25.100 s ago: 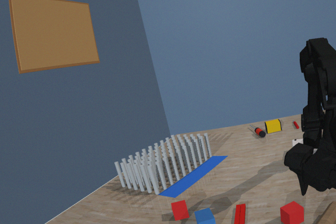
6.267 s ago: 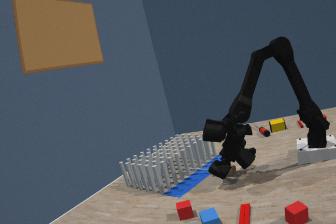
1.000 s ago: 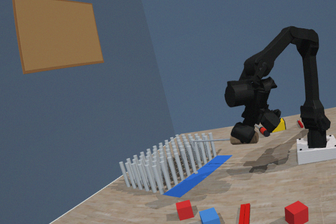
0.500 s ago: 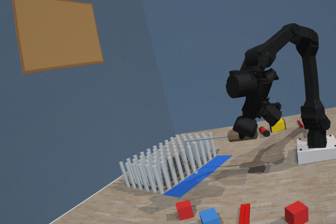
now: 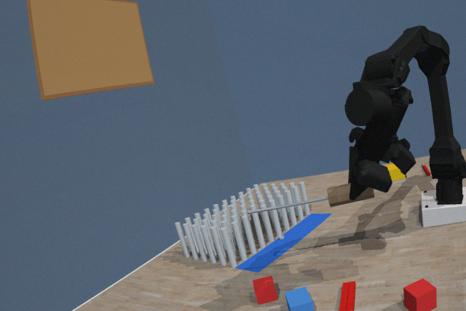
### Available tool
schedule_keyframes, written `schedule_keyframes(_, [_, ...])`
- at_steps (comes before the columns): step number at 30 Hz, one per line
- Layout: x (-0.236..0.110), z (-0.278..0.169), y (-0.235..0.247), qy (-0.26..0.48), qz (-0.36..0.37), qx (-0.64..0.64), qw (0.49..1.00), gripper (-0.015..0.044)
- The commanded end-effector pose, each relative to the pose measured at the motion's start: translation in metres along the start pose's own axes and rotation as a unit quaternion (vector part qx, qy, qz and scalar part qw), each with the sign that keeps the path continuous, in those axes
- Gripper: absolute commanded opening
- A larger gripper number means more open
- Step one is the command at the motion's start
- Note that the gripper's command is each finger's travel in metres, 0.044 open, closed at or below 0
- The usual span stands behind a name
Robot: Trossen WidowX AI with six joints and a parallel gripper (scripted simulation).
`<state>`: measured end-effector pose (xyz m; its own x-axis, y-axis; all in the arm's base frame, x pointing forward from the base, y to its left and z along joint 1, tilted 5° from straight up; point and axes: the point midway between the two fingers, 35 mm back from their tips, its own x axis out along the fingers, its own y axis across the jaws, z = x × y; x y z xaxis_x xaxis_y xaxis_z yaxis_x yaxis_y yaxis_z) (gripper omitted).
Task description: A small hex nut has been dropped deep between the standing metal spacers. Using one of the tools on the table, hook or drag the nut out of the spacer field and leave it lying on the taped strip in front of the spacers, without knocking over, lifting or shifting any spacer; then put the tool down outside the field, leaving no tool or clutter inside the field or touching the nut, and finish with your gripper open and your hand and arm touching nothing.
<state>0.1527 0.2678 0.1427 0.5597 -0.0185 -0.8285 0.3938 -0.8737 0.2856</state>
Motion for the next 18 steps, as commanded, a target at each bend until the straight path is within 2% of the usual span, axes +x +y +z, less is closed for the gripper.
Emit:
schedule_keyframes(1, [-0.017,0.002,-0.03,0.017,-0.032,-0.044,0.998,0.0])
schedule_keyframes(18, [-0.082,0.04,-0.123,0.067,-0.135,-0.196,0.969,0.0])
